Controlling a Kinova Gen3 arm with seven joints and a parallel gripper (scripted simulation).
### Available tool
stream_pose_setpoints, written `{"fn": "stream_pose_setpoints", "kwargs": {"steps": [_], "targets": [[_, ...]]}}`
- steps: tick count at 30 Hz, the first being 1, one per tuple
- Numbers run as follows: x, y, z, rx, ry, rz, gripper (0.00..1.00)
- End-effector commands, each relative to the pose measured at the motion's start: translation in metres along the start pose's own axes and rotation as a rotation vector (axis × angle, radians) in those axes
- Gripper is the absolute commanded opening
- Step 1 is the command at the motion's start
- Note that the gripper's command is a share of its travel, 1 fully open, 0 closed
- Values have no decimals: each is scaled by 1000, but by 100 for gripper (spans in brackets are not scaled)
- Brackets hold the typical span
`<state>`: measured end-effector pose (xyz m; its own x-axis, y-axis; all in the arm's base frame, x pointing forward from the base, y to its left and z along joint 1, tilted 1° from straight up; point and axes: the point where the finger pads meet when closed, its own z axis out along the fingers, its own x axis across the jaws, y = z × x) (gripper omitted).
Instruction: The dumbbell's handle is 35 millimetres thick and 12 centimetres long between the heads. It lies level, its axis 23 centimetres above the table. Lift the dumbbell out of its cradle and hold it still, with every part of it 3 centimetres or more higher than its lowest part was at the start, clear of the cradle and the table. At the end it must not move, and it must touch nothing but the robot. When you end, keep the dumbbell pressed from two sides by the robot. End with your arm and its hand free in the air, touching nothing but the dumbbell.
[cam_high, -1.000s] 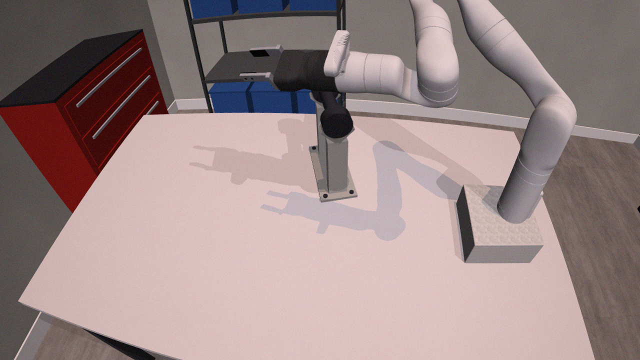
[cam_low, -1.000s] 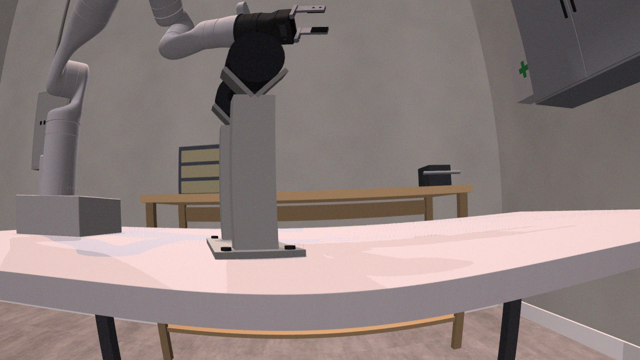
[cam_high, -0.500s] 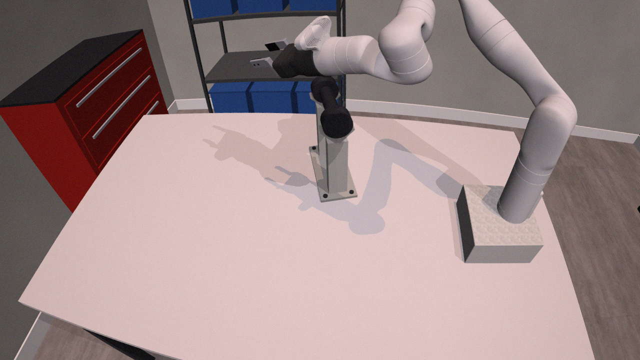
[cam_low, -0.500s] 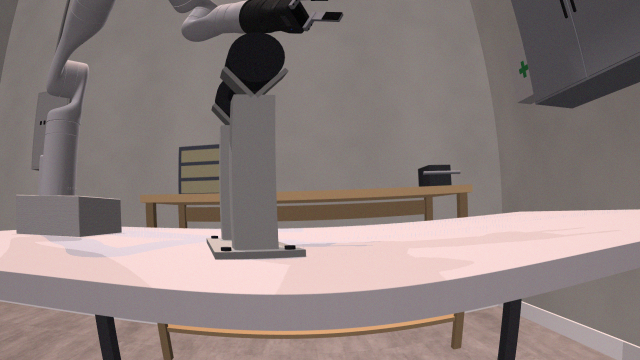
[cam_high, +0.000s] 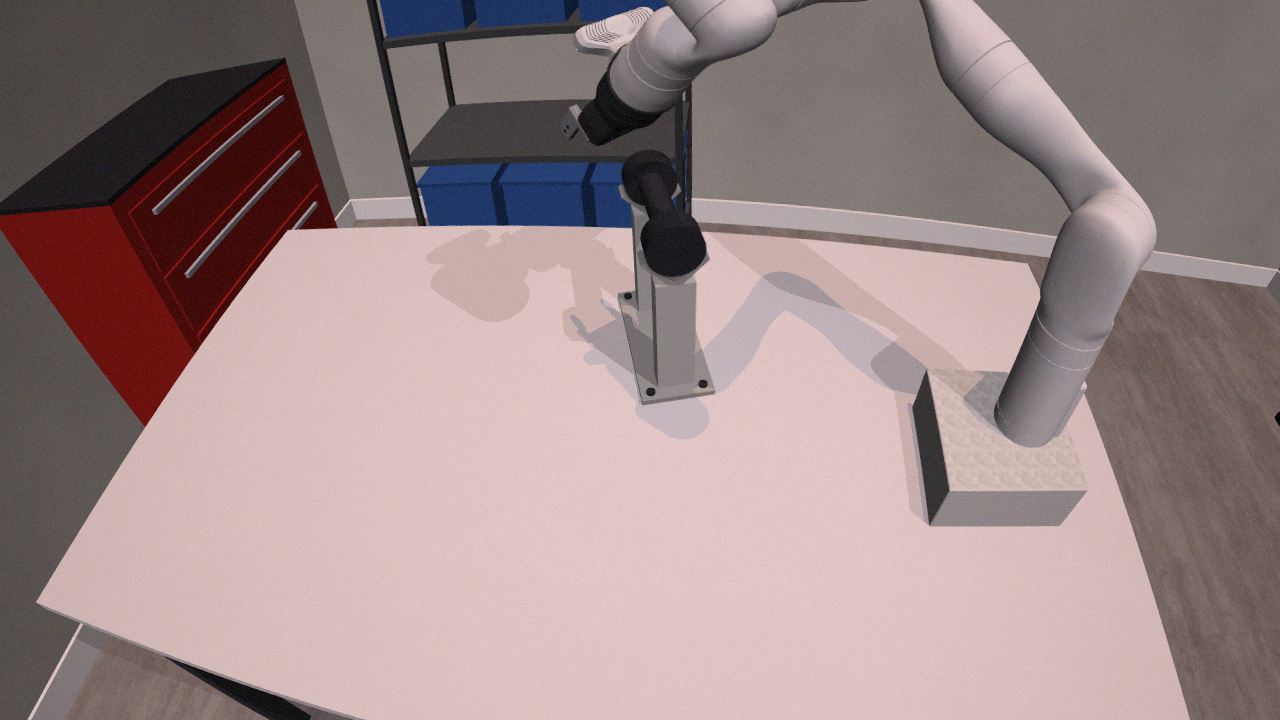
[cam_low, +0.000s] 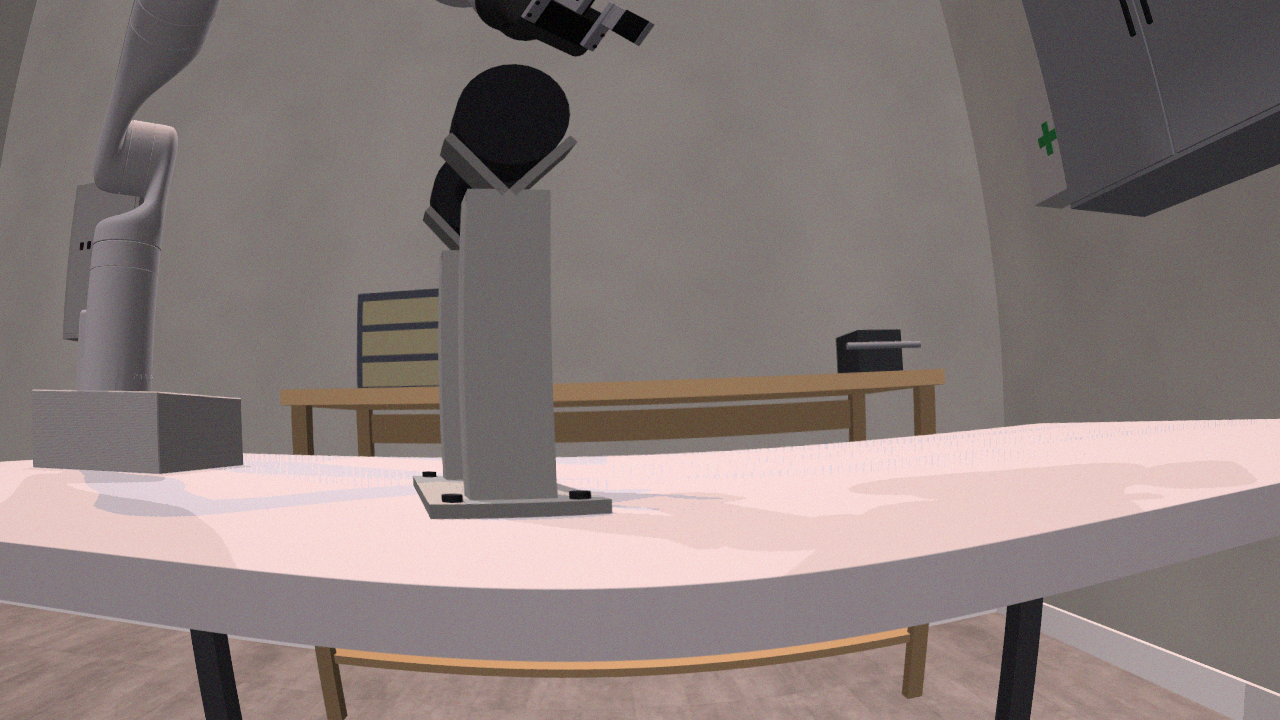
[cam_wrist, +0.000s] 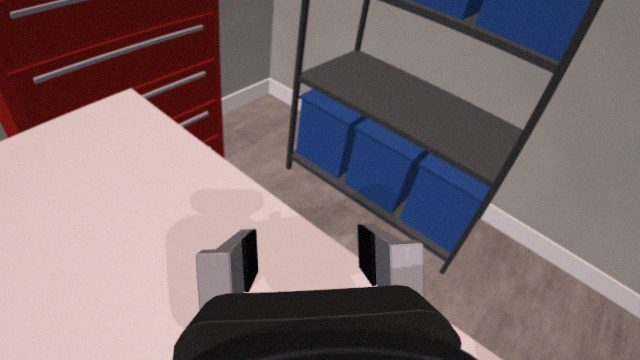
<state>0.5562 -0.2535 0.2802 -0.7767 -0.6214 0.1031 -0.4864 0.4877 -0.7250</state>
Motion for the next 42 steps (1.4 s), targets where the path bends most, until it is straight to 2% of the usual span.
{"fn": "stream_pose_setpoints", "kwargs": {"steps": [1, 3, 5, 13, 20, 22, 26, 31, 42], "targets": [[18, 2, 10, -100, 35, 94, 100], [26, 12, 11, -186, 52, 150, 100], [26, 12, 11, -186, 52, 150, 100], [42, 46, -2, -492, 85, 332, 100], [45, 62, -21, -684, 85, 431, 100], [45, 62, -21, -684, 85, 431, 100], [45, 66, -30, -752, 81, 463, 100], [45, 69, -36, -799, 77, 484, 100], [44, 70, -38, -812, 76, 489, 100]]}}
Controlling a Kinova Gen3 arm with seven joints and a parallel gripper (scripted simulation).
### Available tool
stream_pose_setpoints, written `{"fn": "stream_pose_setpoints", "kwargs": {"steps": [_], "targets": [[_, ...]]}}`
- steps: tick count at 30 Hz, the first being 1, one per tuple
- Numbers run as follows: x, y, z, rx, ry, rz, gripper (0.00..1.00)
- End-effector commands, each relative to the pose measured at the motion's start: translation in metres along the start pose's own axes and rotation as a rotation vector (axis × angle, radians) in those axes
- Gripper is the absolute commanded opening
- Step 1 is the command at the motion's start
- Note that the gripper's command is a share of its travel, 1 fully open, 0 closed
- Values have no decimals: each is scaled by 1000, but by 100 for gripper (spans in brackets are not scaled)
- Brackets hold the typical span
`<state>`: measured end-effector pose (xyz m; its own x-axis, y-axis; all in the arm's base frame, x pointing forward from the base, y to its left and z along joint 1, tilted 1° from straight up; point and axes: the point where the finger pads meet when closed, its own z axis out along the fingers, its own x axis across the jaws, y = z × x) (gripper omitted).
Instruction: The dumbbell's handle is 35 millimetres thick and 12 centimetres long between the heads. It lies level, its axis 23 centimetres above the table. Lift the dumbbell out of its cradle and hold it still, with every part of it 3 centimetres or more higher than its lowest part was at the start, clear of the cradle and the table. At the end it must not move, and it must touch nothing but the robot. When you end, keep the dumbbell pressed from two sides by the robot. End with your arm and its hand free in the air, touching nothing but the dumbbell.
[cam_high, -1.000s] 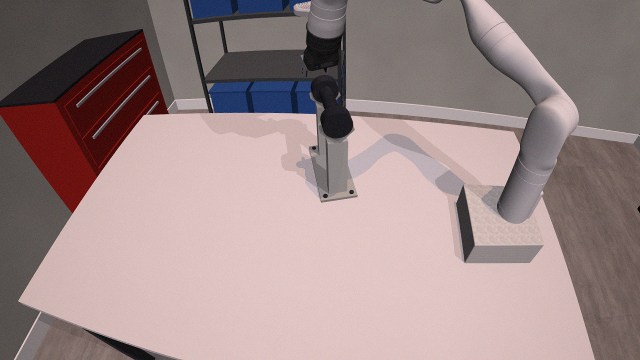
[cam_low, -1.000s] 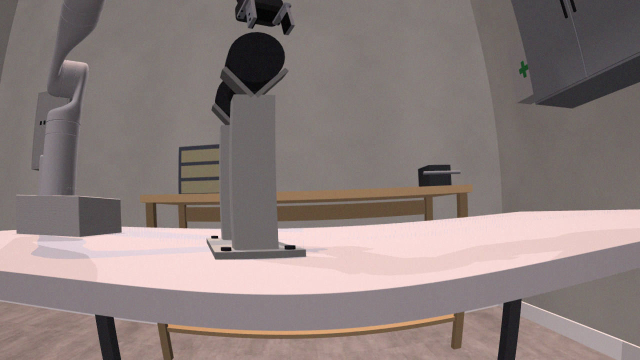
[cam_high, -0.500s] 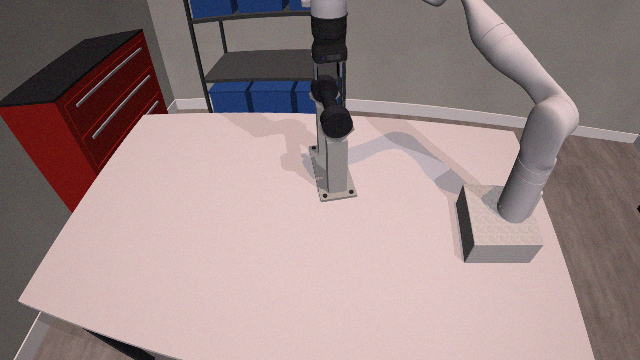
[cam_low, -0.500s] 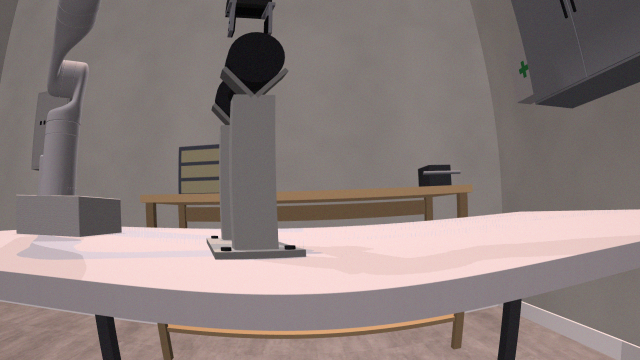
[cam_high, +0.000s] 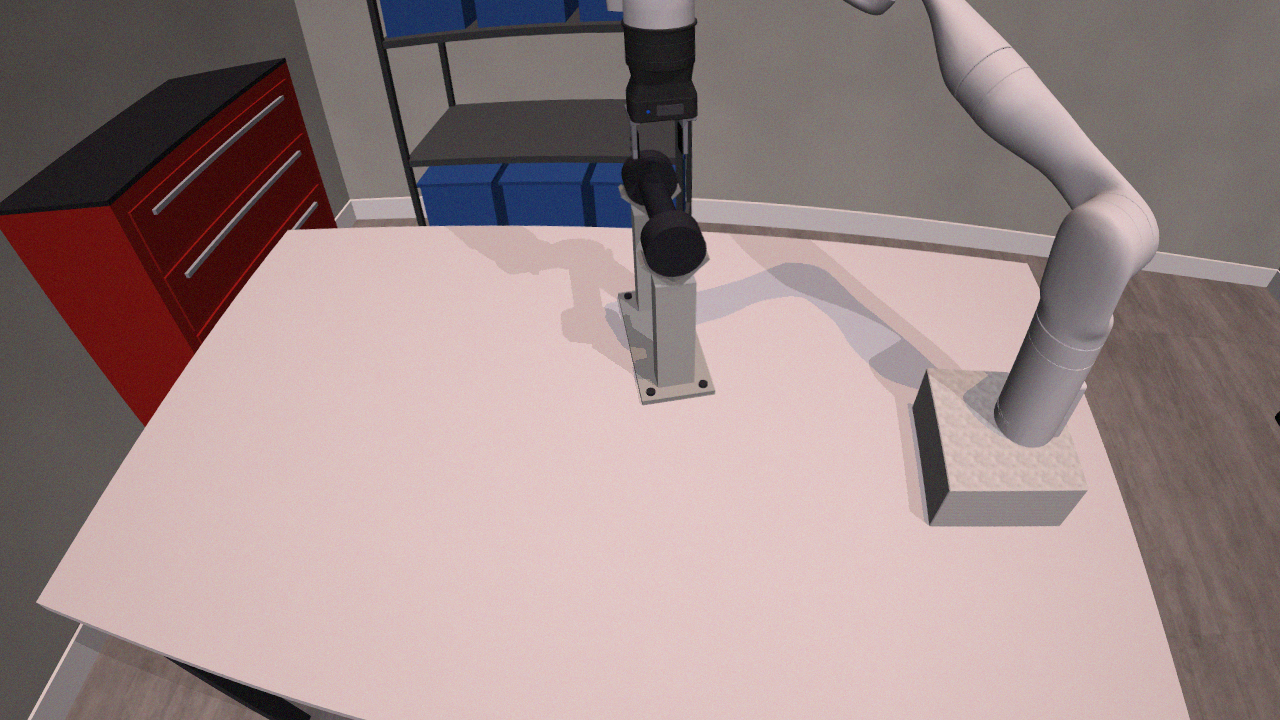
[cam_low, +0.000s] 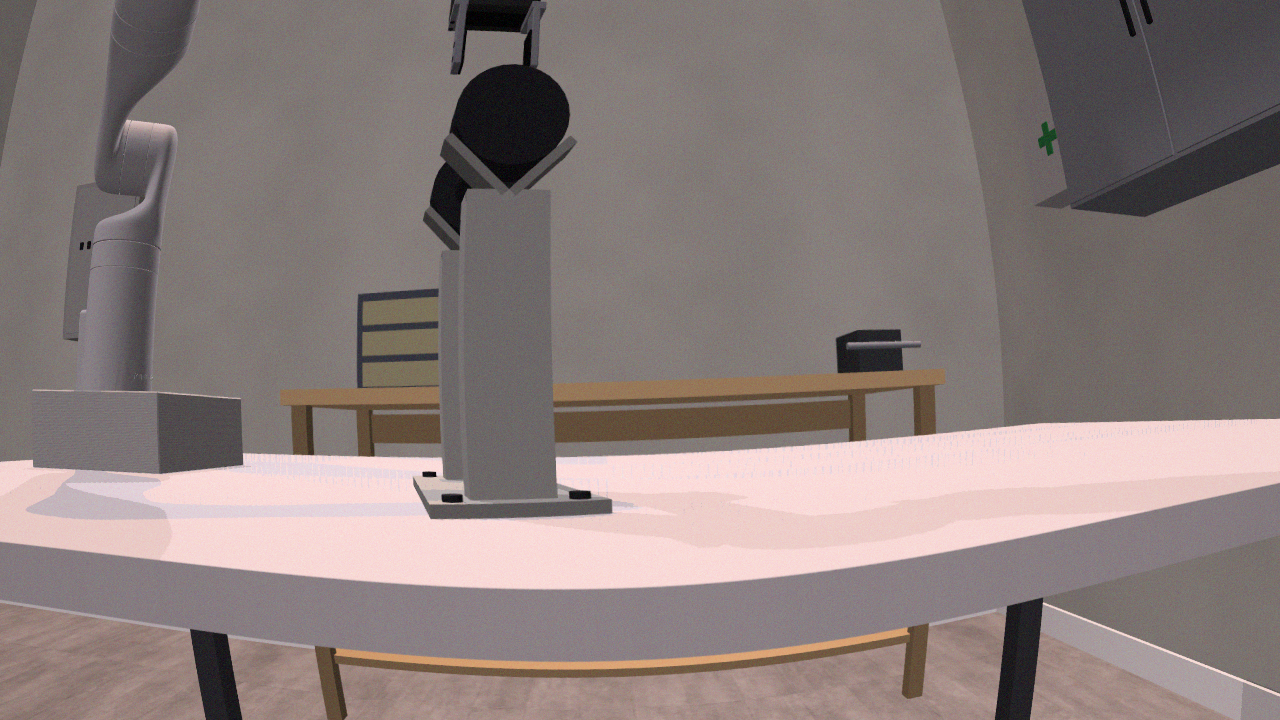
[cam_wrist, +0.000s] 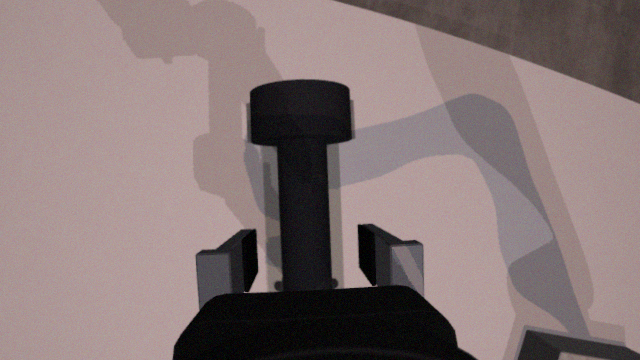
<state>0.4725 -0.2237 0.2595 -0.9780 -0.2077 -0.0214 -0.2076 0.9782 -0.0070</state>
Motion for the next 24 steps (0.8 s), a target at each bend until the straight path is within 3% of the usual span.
{"fn": "stream_pose_setpoints", "kwargs": {"steps": [1, 4, 12, 24], "targets": [[0, 0, 3, 1, -1, 0, 100], [0, 0, 20, 0, -1, -1, 100], [0, 0, 94, 1, -1, 0, 100], [0, 0, 99, 1, -1, 0, 100]]}}
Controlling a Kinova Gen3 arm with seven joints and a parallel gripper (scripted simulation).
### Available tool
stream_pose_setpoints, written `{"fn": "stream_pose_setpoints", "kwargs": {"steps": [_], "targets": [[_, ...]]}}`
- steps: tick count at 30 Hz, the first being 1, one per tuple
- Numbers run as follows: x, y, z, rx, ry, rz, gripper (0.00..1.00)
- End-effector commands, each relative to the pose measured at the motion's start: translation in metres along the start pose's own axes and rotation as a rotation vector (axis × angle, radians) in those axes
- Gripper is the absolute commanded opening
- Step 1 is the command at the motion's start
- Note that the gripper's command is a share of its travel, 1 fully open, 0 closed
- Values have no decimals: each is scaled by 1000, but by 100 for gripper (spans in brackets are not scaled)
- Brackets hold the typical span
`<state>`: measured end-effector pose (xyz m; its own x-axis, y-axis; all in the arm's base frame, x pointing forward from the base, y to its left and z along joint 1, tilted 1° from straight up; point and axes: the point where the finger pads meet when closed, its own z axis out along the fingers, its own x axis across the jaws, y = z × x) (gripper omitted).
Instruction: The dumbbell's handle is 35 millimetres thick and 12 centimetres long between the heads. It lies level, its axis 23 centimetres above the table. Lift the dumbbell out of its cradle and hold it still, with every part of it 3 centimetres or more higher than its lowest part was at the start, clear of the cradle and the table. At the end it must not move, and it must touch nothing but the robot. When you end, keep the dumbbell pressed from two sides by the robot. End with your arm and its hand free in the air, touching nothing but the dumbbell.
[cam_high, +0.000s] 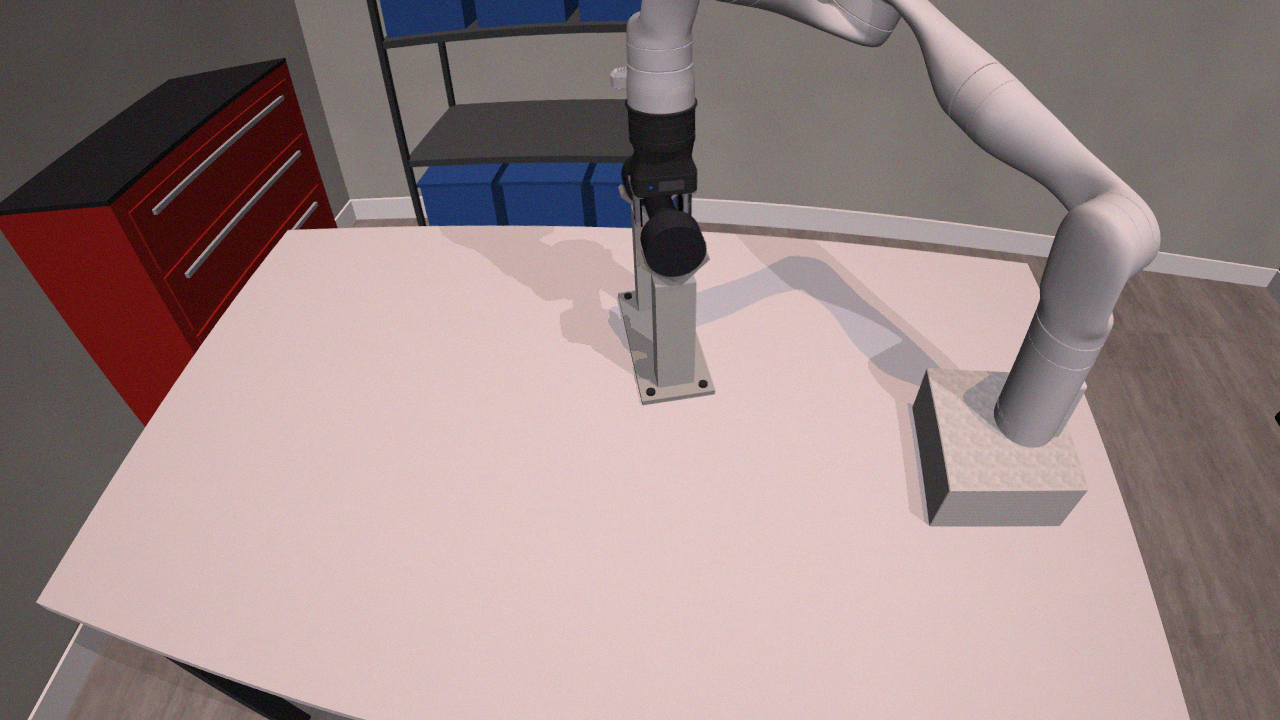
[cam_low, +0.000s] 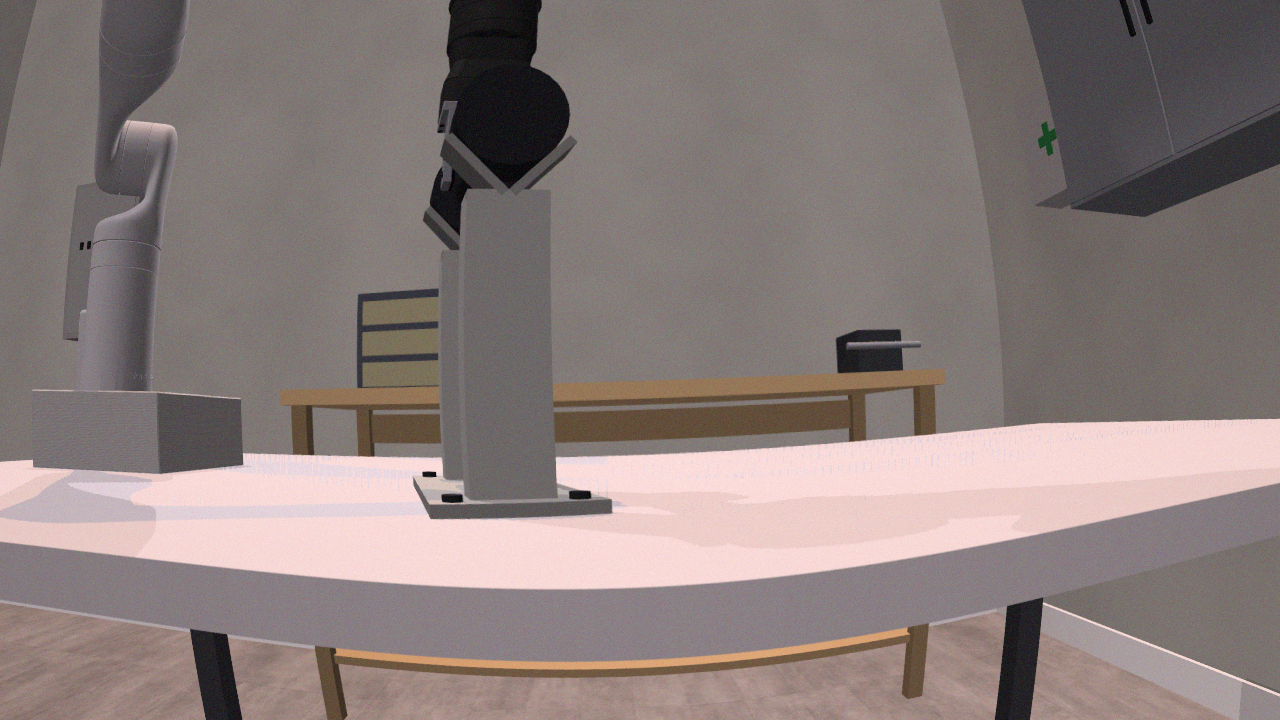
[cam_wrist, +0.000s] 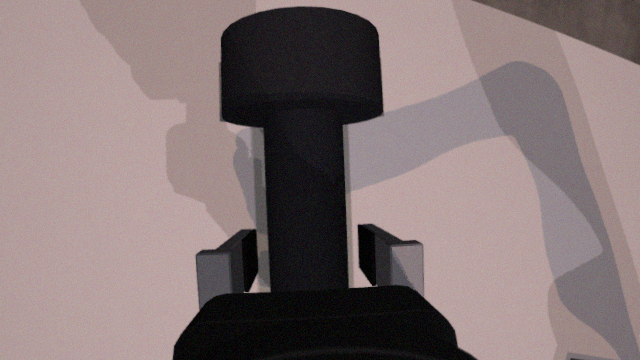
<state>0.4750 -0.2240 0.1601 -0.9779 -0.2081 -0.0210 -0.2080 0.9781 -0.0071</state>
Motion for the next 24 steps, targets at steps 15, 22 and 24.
{"fn": "stream_pose_setpoints", "kwargs": {"steps": [15, 22, 24], "targets": [[0, 0, -1, 1, -1, 0, 0], [0, 0, -1, 1, -1, 0, 0], [0, 0, -1, 1, -1, 0, 0]]}}
